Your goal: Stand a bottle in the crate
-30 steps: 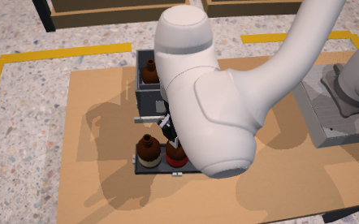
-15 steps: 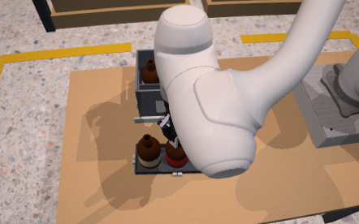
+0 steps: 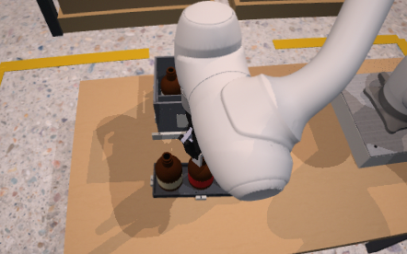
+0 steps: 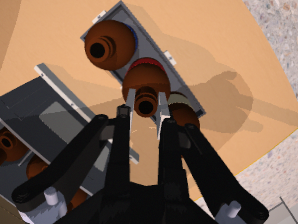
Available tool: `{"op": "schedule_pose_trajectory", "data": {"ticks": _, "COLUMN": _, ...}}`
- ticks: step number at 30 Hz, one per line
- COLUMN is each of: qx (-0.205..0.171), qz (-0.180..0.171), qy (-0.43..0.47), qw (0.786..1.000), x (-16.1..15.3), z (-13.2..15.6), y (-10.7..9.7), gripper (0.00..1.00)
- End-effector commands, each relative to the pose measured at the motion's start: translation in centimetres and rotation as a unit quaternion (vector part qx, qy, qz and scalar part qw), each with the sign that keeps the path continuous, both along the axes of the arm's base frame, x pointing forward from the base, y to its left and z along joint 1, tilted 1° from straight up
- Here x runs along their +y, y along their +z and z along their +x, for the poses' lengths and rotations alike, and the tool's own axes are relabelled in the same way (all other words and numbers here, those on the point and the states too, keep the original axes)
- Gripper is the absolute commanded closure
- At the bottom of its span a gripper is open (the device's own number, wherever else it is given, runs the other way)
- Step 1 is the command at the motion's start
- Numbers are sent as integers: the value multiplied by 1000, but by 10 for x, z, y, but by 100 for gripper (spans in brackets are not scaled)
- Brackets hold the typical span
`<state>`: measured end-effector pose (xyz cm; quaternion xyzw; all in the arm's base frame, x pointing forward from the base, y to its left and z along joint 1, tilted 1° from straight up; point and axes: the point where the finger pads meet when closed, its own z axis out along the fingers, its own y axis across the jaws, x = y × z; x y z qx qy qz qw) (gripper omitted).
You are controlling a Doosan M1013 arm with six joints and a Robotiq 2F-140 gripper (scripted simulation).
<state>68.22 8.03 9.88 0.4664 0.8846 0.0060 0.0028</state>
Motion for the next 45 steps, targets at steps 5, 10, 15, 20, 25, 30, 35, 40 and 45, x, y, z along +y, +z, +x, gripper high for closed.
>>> {"op": "schedule_pose_trajectory", "data": {"ticks": 5, "qx": -1, "qz": -1, "qy": 2, "qw": 1000, "x": 3, "z": 0, "y": 10, "gripper": 100}}
{"op": "schedule_pose_trajectory", "data": {"ticks": 10, "qx": -1, "qz": -1, "qy": 2, "qw": 1000, "x": 4, "z": 0, "y": 16, "gripper": 100}}
{"op": "schedule_pose_trajectory", "data": {"ticks": 15, "qx": -1, "qz": -1, "qy": 2, "qw": 1000, "x": 4, "z": 0, "y": 21, "gripper": 100}}
{"op": "schedule_pose_trajectory", "data": {"ticks": 20, "qx": -1, "qz": -1, "qy": 2, "qw": 1000, "x": 4, "z": 0, "y": 24, "gripper": 100}}
{"op": "schedule_pose_trajectory", "data": {"ticks": 25, "qx": -1, "qz": -1, "qy": 2, "qw": 1000, "x": 4, "z": 0, "y": 27, "gripper": 100}}
{"op": "schedule_pose_trajectory", "data": {"ticks": 30, "qx": -1, "qz": -1, "qy": 2, "qw": 1000, "x": 4, "z": 0, "y": 28, "gripper": 100}}
{"op": "schedule_pose_trajectory", "data": {"ticks": 35, "qx": -1, "qz": -1, "qy": 2, "qw": 1000, "x": 4, "z": 0, "y": 28, "gripper": 100}}
{"op": "schedule_pose_trajectory", "data": {"ticks": 40, "qx": -1, "qz": -1, "qy": 2, "qw": 1000, "x": 4, "z": 0, "y": 28, "gripper": 100}}
{"op": "schedule_pose_trajectory", "data": {"ticks": 45, "qx": -1, "qz": -1, "qy": 2, "qw": 1000, "x": 4, "z": 0, "y": 28, "gripper": 100}}
